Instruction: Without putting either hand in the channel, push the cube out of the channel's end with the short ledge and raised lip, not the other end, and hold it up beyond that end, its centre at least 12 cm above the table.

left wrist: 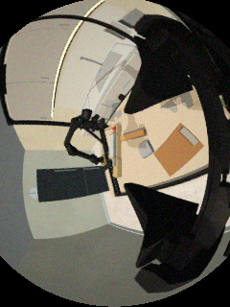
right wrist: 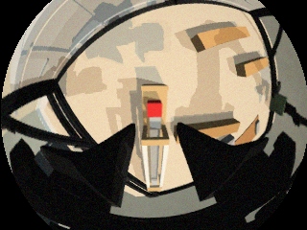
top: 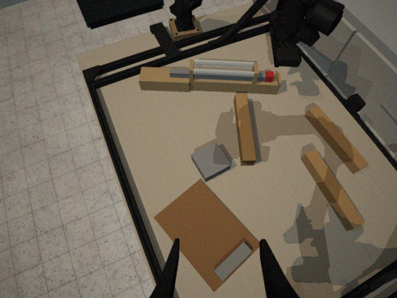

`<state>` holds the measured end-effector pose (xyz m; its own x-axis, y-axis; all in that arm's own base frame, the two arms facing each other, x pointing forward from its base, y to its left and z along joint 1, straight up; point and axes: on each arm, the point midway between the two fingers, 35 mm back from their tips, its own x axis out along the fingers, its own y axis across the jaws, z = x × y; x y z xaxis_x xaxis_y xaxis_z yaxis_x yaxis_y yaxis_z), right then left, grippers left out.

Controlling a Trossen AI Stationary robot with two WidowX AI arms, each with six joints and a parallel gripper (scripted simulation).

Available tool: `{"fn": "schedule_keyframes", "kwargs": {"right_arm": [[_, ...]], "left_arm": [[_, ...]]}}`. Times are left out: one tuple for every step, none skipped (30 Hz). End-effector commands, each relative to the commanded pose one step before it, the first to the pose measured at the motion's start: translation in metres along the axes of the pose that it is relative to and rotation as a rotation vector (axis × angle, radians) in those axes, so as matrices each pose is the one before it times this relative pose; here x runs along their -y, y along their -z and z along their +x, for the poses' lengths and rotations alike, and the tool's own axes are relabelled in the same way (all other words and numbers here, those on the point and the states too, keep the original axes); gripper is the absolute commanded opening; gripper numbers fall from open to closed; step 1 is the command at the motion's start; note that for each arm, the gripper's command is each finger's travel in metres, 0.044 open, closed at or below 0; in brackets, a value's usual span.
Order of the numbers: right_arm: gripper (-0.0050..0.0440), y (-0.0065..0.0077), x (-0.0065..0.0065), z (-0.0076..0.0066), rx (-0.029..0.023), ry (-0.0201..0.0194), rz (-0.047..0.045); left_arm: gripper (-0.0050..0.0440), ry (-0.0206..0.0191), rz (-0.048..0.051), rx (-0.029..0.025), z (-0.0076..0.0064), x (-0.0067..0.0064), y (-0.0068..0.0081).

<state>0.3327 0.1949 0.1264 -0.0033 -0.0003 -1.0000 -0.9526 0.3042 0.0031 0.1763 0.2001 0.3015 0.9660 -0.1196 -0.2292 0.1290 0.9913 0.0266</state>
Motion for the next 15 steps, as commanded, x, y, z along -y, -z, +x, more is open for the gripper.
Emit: {"fn": "schedule_keyframes", "kwargs": {"right_arm": [[0.022, -0.00252, 0.00103, 0.00987, 0.00129, 0.00308, 0.00504], [0.022, 0.0, 0.0, 0.0025, 0.0, 0.0, 0.0], [0.022, 0.0, 0.0, 0.00083, 0.0, 0.0, 0.0], [0.022, 0.0, 0.0, 0.0, 0.0, 0.0, 0.0], [0.022, -0.00002, 0.00002, 0.00026, 0.0, 0.0, 0.0], [0.022, -0.00006, 0.00005, 0.00079, 0.0, 0.0, 0.0], [0.022, -0.0001, 0.00009, 0.00132, 0.0, 0.0, 0.0], [0.022, 0.0, 0.0, 0.0, 0.0, 0.0, 0.0], [0.022, 0.0, 0.0, 0.0, 0.0, 0.0, 0.0], [0.022, -0.00012, 0.0001, 0.00162, 0.0, 0.0, 0.0], [0.022, -0.00011, 0.0001, 0.00162, 0.0, 0.0, 0.0], [0.022, -0.0001, 0.00009, 0.00162, 0.0, 0.0, 0.0], [0.022, -0.0001, 0.00008, 0.00162, 0.0, 0.0, 0.0], [0.022, -0.00009, 0.00008, 0.00162, 0.0, 0.0, 0.0], [0.022, -0.00008, 0.00007, 0.00162, 0.0, 0.0, 0.0]], "left_arm": [[0.04, 0.00002, 0.00016, 0.00338, -0.00009, -0.00005, -0.00045], [0.04, 0.0, 0.0, 0.0, 0.0, 0.0, 0.0], [0.04, 0.0, 0.0, 0.0, 0.0, 0.0, 0.0], [0.04, 0.0, 0.0, 0.0, 0.0, 0.0, 0.0], [0.04, 0.0, 0.0, 0.0, 0.0, 0.0, 0.0], [0.04, 0.0, 0.0, 0.0, 0.0, 0.0, 0.0], [0.04, 0.0, 0.0, 0.0, 0.0, 0.0, 0.0], [0.04, 0.0, 0.0, 0.0, 0.0, 0.0, 0.0], [0.04, 0.0, 0.0, 0.0, 0.0, 0.0, 0.0], [0.04, 0.0, 0.0, 0.0, 0.0, 0.0, 0.0], [0.04, 0.0, 0.0, 0.0, 0.0, 0.0, 0.0], [0.04, 0.0, 0.0, 0.0, 0.0, 0.0, 0.0], [0.04, 0.0, 0.0, 0.0, 0.0, 0.0, 0.0], [0.04, 0.0, 0.0, 0.0, 0.0, 0.0, 0.0], [0.04, 0.0, 0.0, 0.0, 0.0, 0.0, 0.0]]}}
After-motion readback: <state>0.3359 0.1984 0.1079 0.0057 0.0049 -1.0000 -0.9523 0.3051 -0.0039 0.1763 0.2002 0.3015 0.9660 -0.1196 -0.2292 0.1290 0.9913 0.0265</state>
